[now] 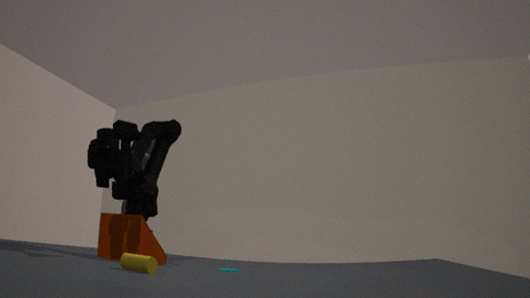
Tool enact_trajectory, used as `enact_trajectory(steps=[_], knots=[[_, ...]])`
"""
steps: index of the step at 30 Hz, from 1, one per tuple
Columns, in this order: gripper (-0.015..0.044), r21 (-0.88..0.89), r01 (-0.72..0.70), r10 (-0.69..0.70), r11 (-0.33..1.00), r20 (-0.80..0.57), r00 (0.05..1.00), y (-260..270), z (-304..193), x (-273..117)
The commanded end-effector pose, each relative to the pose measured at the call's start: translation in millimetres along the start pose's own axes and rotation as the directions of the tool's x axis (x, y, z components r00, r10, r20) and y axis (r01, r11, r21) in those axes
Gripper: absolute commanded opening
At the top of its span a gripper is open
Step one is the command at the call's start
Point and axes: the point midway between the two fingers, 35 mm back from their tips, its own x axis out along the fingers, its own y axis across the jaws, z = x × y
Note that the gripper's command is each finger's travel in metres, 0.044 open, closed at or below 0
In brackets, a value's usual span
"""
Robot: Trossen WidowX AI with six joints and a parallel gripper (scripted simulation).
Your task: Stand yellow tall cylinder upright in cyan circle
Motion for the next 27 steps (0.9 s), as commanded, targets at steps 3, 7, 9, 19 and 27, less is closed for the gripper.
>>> enact_trajectory(steps=[3,7,9,19,27], knots=[[0.0321,-0.076,0.046,-0.045,0.996,0.017,0.999,-1.6,10.9,9.2],[0.0309,-0.285,0.198,-0.189,0.938,0.058,0.98,-10.1,35.5,35.3],[0.0309,-0.383,0.278,-0.27,0.881,0.076,0.96,-15.9,46.1,47.7],[0.0309,-0.813,0.475,-0.703,0.337,0.118,0.701,-56.5,68.1,95.7],[0.0309,-0.992,0.092,-0.953,-0.087,0.11,0.283,-85.0,46.9,107.5]])
